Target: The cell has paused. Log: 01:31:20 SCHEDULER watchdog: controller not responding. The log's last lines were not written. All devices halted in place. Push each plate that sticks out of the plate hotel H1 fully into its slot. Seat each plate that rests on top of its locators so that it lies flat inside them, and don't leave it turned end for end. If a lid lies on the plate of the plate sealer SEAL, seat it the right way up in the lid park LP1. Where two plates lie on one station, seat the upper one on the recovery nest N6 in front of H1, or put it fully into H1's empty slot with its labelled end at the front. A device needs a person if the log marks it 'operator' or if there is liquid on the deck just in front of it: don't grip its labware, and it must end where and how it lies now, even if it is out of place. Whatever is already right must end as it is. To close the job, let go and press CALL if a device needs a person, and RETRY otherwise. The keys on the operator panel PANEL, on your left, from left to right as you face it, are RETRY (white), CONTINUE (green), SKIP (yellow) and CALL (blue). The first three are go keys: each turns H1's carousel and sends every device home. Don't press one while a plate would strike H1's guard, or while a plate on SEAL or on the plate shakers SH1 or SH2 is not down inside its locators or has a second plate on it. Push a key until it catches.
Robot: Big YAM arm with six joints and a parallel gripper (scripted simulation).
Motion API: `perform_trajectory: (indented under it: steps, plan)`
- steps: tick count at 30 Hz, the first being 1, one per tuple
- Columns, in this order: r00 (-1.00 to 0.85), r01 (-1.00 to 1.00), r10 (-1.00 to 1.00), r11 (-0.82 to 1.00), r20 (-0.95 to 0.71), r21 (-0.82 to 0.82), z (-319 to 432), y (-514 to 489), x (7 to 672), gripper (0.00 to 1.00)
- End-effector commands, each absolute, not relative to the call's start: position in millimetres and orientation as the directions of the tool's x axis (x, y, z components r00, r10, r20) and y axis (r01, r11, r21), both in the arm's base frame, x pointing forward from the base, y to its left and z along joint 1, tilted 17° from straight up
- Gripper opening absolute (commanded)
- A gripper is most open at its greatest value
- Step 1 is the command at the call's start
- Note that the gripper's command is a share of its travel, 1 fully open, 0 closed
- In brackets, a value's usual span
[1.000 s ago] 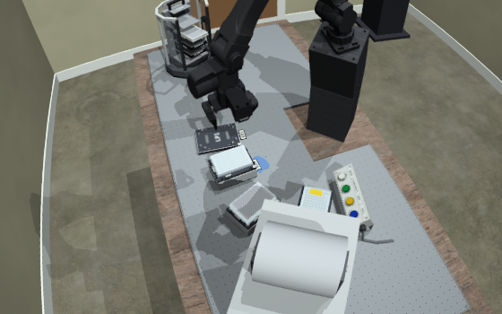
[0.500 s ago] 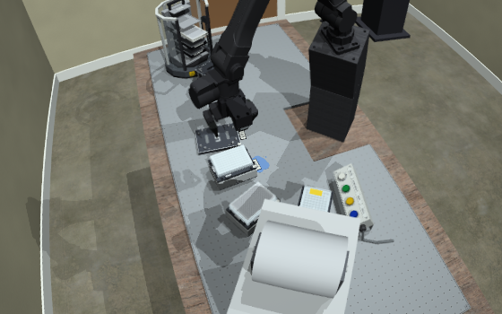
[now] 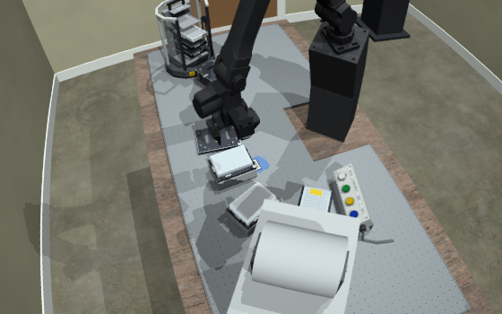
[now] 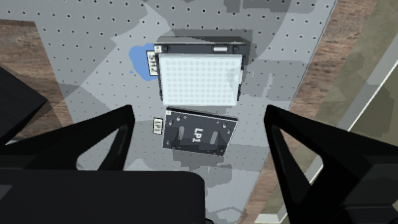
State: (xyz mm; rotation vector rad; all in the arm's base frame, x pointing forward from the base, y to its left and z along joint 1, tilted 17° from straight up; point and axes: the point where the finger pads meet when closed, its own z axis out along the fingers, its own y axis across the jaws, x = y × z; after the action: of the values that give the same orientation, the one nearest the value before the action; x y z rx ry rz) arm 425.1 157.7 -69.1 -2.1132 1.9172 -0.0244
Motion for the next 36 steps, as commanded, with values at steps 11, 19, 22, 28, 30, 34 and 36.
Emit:
perform_trajectory:
  steps: [11,19,22,28,30,34,36]
  plan:
    - [0.118,-0.968,-0.976,-0.072,-0.182,-0.240,-97,174,442,1.00]
    - [0.118,-0.969,-0.976,-0.072,-0.182,-0.238,-119,177,445,1.00]
    - [0.118,-0.969,-0.976,-0.072,-0.182,-0.237,-122,178,446,1.00]
    - [0.117,-0.969,-0.976,-0.073,-0.182,-0.236,-138,181,448,1.00]
    - [0.117,-0.969,-0.976,-0.073,-0.182,-0.235,-143,182,449,1.00]
    - [0.117,-0.969,-0.976,-0.073,-0.182,-0.234,-154,184,450,1.00]
    - [0.115,-0.970,-0.977,-0.072,-0.181,-0.233,-149,178,449,1.00]
